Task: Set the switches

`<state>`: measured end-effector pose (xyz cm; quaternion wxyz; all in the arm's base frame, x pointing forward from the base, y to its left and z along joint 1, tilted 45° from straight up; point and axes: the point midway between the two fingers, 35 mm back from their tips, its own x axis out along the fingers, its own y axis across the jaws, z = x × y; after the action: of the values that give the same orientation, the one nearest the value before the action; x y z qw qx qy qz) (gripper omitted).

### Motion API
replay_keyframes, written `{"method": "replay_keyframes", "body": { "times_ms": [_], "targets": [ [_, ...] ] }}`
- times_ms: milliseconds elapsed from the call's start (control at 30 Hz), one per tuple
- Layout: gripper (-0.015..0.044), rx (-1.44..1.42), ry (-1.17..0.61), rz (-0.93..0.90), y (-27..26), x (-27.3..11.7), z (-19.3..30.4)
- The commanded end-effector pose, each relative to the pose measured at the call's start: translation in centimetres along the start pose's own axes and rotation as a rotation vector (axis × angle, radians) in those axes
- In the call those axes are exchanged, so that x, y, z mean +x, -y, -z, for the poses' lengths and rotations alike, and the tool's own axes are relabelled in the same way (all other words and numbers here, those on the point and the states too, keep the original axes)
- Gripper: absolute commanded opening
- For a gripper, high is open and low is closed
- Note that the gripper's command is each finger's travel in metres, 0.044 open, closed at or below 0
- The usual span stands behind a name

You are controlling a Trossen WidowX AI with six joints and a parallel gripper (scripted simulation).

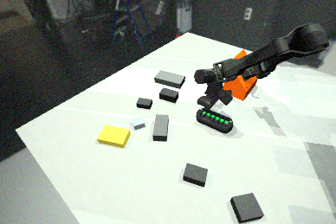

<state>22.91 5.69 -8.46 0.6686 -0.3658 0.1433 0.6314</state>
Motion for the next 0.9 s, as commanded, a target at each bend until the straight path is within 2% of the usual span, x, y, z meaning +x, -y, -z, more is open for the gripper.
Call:
{"method": "replay_keyframes", "body": {
  "times_ms": [0, 867],
  "targets": [
    [0.0, 0.004, 0.005, 0.003, 0.2, 0.1, -0.1],
    [0.0, 0.004, 0.005, 0.004, 1.3, 0.4, 0.0]
  ]
}}
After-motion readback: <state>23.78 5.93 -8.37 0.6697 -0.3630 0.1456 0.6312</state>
